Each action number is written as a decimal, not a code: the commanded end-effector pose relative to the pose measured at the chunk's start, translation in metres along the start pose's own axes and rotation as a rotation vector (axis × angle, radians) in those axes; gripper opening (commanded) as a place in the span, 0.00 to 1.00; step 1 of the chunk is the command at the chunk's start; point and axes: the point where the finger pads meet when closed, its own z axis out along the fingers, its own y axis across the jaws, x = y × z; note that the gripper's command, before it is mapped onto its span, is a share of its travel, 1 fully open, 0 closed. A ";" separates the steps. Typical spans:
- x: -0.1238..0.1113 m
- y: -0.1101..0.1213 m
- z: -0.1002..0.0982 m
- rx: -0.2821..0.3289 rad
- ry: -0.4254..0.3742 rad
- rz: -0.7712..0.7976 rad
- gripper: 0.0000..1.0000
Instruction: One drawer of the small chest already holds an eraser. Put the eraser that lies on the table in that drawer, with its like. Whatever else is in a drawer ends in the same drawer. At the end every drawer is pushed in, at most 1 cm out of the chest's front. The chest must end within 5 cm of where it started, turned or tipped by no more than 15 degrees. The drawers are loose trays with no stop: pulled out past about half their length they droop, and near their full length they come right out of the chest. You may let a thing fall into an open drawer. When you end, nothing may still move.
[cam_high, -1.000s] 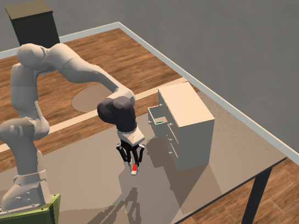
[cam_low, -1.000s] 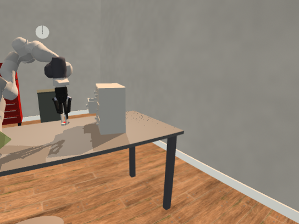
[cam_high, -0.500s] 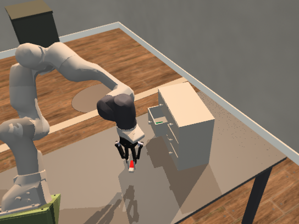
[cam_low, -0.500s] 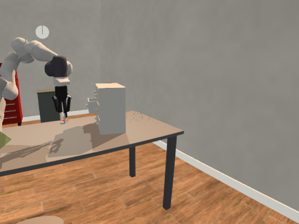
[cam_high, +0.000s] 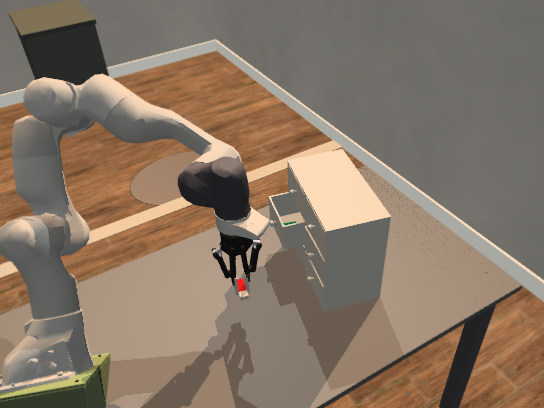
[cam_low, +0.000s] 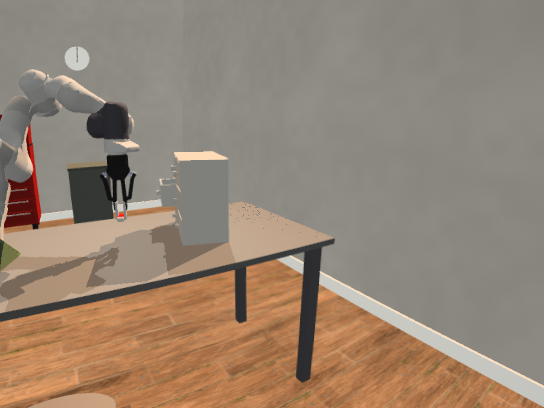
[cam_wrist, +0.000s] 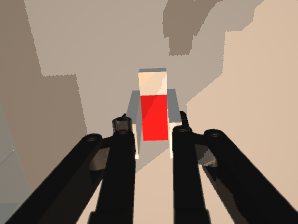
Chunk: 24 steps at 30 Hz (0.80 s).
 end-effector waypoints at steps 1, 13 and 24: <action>-0.013 -0.003 -0.001 0.010 -0.014 -0.235 0.11; -0.047 -0.010 -0.001 0.012 -0.011 -0.543 0.11; -0.064 -0.012 -0.002 0.014 -0.011 -0.737 0.11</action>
